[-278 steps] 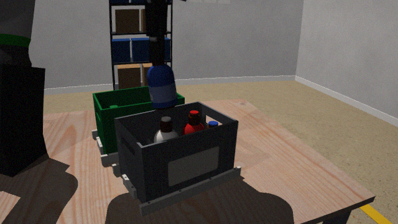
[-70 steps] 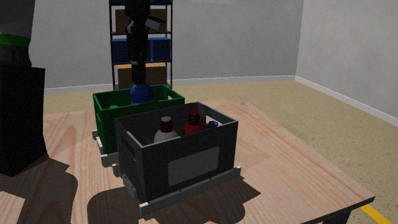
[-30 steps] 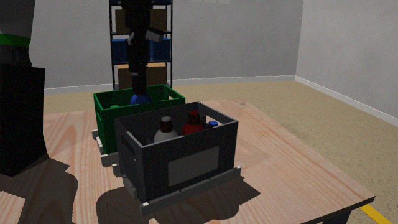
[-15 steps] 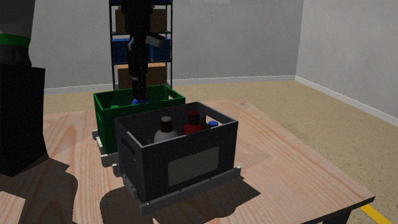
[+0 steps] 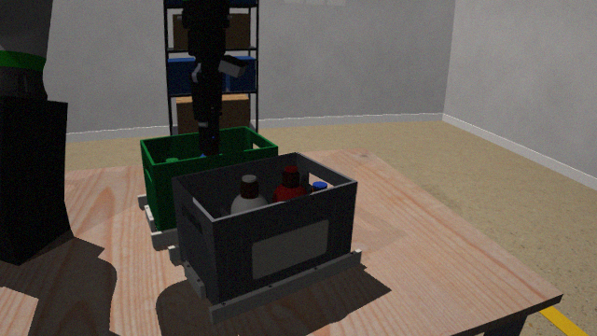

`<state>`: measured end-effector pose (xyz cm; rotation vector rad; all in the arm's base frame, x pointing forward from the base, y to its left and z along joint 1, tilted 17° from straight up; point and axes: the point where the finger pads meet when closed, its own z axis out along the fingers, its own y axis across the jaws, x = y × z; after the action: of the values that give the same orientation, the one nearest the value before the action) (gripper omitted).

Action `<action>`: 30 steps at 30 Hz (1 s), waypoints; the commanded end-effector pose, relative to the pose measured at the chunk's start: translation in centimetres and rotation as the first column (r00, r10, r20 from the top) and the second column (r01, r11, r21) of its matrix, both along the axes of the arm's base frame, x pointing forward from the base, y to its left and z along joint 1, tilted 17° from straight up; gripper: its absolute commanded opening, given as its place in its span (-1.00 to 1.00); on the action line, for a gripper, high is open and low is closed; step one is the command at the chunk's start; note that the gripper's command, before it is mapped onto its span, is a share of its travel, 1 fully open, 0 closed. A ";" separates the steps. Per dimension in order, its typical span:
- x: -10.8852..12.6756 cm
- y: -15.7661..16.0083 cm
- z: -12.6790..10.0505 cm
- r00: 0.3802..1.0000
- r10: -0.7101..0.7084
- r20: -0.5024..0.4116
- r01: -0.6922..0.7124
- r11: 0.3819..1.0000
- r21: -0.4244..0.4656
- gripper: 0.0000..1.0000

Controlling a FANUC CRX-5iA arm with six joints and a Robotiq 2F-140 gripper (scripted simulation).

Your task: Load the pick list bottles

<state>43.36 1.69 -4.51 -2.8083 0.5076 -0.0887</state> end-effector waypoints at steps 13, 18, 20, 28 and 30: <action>0.2 0.2 -0.9 1.000 0.000 0.002 0.000 1.000 0.000 -0.80; 0.2 0.3 -1.1 1.000 0.000 0.002 0.000 1.000 0.000 -0.80; 0.2 0.3 -1.1 1.000 0.000 0.002 0.000 1.000 0.000 -0.80; 0.3 0.4 -1.5 1.000 0.000 0.002 0.000 1.000 0.000 -0.80; 0.3 0.4 -1.6 1.000 0.000 0.002 0.000 1.000 0.000 -0.80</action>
<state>43.54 2.14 -6.12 -2.8083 0.5076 -0.0887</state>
